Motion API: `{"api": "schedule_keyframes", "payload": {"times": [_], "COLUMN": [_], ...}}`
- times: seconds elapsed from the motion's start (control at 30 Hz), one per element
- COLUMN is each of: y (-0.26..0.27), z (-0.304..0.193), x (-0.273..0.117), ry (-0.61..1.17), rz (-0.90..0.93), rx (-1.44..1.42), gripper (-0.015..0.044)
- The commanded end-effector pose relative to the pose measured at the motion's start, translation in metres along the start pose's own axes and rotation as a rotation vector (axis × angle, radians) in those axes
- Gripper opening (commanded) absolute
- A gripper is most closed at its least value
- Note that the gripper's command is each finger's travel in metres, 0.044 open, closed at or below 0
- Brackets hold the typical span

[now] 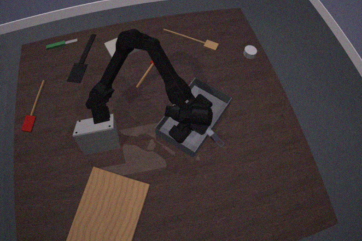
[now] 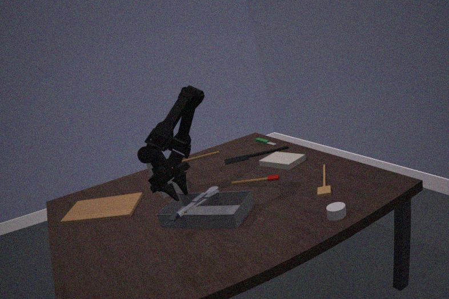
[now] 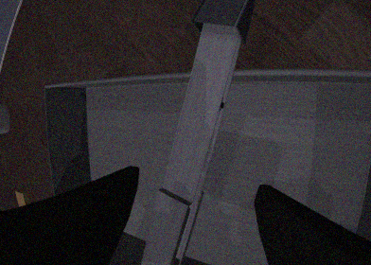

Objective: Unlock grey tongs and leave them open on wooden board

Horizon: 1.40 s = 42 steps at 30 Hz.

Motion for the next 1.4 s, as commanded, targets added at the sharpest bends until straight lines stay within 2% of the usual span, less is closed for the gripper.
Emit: {"api": "schedule_keyframes", "payload": {"times": [0.0,0.5,1.37], "y": [0.001,0.003,0.004], "z": [0.0,0.008,0.01], "x": [0.0,0.003,0.046], "ry": [0.031,0.028,0.024], "rz": [0.013,0.012,0.009], "rx": [0.066,0.066,0.065], "gripper": [0.026,0.026,0.026]}}
Point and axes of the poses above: the point midway between the two fingers, 35 mm back from their tips, its own x axis out along the fingers, its own y axis across the jaws, z = x × y, the point moved 5 cm from there along -x, back along the fingers, and after that the axes turned 14 degrees about x, right-handed, at the moved point
